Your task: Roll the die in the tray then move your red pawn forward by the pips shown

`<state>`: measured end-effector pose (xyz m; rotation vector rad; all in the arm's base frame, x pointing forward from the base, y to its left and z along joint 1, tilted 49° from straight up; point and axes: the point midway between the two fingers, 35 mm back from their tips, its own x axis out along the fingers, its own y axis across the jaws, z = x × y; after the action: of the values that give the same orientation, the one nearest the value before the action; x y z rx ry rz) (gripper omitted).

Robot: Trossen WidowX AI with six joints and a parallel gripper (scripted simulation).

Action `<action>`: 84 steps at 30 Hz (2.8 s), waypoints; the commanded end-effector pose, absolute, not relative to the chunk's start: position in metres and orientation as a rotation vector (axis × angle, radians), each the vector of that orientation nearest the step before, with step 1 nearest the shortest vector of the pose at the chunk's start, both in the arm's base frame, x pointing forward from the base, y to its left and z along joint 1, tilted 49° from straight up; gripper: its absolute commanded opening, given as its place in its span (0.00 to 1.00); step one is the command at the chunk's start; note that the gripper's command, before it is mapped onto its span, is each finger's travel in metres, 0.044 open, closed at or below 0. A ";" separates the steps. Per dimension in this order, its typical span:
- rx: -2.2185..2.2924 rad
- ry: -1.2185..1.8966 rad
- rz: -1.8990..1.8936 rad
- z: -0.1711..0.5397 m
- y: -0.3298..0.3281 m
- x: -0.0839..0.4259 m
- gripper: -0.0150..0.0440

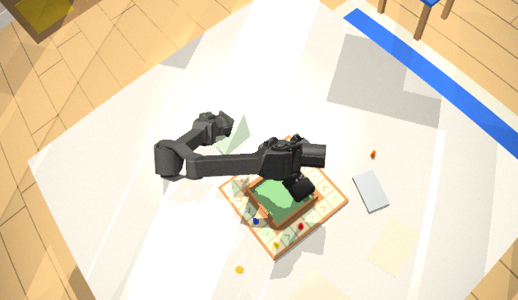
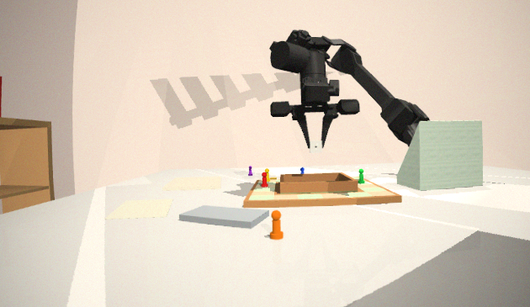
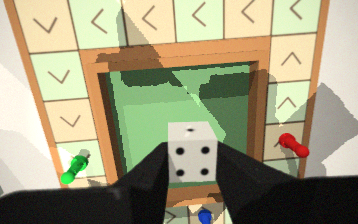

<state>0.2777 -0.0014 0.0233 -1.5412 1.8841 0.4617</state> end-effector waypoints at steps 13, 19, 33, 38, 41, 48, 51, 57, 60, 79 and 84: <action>-1.479 1.862 0.660 0.031 -0.028 0.266 0.25; -1.325 1.755 0.800 0.025 -0.029 0.261 0.25; -1.116 1.342 1.008 0.023 -0.030 0.260 0.25; -1.103 1.255 1.024 0.025 -0.031 0.261 0.25; -1.103 1.254 1.024 0.032 -0.029 0.263 0.25; -1.103 1.254 1.024 0.075 -0.019 0.272 0.25; -1.103 1.254 1.025 0.073 -0.019 0.270 0.25; -1.103 1.254 1.025 0.075 -0.019 0.271 0.25; -1.103 1.254 1.025 0.075 -0.019 0.271 0.25; -1.111 1.257 1.026 0.074 -0.019 0.271 0.65; -1.101 1.253 1.026 0.099 0.010 0.275 0.88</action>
<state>0.2714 -0.0056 0.0842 -1.1037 1.2627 1.0327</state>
